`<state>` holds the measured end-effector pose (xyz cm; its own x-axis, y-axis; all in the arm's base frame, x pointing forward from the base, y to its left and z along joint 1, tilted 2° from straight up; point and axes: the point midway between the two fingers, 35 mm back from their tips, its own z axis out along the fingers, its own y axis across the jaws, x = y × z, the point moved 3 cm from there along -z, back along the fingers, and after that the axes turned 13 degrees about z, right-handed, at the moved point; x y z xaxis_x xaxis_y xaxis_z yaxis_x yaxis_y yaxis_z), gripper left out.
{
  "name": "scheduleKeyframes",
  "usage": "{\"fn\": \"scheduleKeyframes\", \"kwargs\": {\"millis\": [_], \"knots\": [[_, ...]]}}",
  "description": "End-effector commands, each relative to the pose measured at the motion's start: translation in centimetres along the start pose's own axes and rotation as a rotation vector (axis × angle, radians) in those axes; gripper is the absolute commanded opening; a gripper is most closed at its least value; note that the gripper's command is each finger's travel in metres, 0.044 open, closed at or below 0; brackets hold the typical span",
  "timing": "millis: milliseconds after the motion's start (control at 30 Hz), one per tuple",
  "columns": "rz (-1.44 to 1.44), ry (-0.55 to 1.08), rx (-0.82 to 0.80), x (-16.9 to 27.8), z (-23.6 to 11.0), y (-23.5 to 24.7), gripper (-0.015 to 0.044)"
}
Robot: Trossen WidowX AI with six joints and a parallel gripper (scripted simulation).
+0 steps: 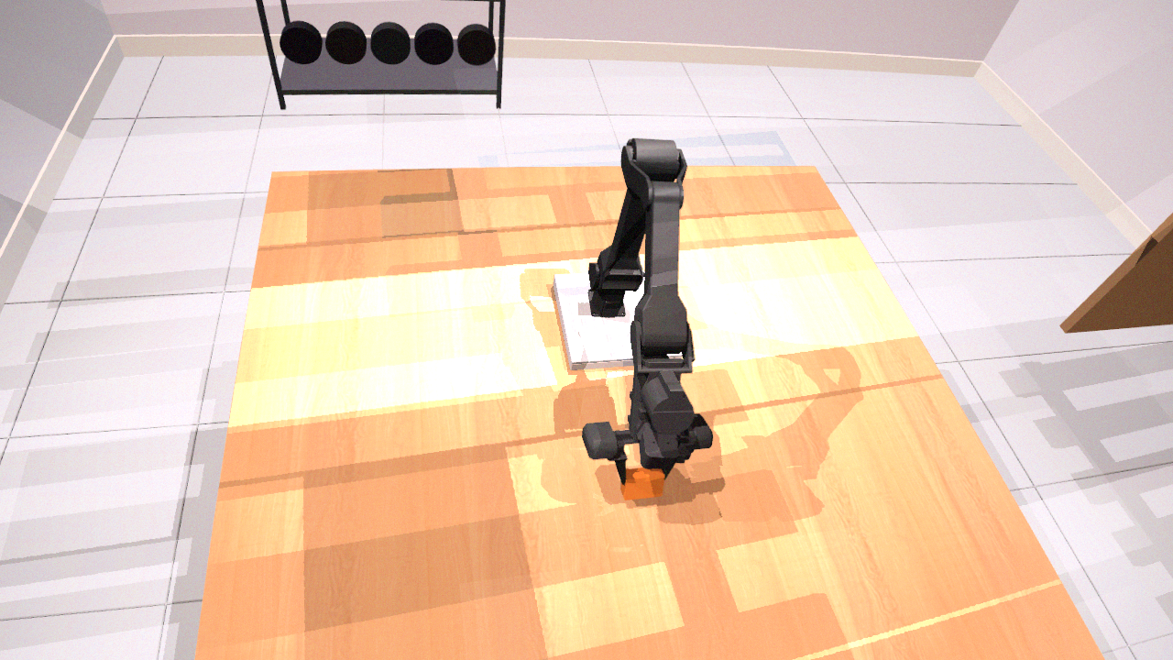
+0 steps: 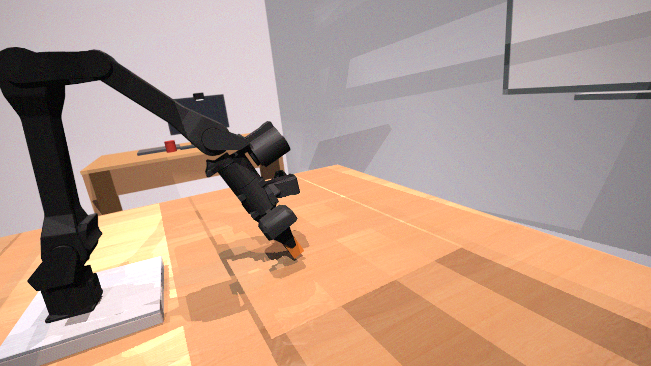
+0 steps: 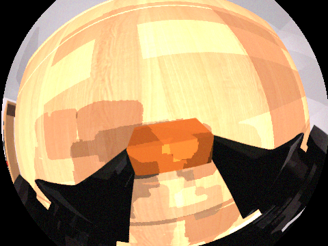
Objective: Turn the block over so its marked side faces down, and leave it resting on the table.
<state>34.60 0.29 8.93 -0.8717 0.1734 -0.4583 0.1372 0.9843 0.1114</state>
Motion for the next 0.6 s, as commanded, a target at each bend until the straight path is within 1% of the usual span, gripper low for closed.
{"fn": "scheduleKeyframes", "kwargs": {"millis": [0,167,367,567], "knots": [[-0.005,-0.07,-0.02,0.5,-0.2,0.0,0.0],[-0.006,-0.14,-0.036,1.0,-0.4,-0.1,0.0],[-0.006,-0.152,-0.038,1.0,-0.3,-0.2,0.0],[-0.005,-0.222,-0.054,0.9,1.4,-0.2,0.0]]}}
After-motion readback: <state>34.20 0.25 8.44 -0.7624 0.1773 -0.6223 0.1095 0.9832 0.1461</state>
